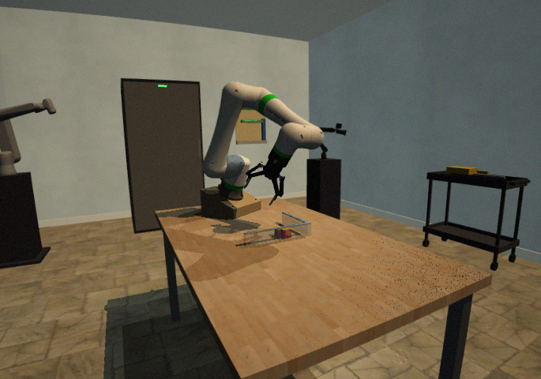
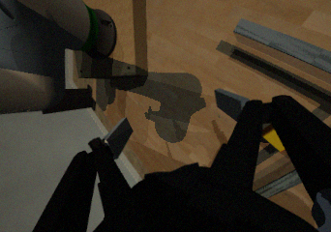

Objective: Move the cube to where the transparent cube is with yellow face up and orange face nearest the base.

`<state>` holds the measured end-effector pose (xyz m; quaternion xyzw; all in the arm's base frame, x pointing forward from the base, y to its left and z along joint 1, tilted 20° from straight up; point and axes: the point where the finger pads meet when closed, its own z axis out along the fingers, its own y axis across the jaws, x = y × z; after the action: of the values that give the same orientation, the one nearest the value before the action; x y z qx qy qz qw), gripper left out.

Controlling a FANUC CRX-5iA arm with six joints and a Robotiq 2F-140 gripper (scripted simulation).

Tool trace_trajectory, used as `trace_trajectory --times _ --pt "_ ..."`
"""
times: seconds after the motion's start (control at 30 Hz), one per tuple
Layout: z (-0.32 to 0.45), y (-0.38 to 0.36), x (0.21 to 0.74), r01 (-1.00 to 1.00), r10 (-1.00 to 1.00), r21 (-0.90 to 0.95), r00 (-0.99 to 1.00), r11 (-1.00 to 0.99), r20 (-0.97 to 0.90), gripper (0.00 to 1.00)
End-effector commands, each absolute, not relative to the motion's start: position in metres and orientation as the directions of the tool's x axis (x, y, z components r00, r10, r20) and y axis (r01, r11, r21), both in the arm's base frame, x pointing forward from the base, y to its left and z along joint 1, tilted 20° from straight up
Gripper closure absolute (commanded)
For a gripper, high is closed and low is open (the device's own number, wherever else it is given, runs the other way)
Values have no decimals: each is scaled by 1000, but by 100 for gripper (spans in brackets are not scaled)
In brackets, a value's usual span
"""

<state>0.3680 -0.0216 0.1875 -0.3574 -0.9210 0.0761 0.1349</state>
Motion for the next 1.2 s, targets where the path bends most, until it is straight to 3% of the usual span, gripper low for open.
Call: trace_trajectory --times 0.0,0.53,0.57,1.17 --pt "188 -22 368 638 679 -236 -708 733 194 0" --pt "188 -22 368 638 679 -236 -708 733 194 0" --pt "188 -22 368 638 679 -236 -708 733 194 59" --pt "188 -22 368 638 679 -236 -708 733 194 59"
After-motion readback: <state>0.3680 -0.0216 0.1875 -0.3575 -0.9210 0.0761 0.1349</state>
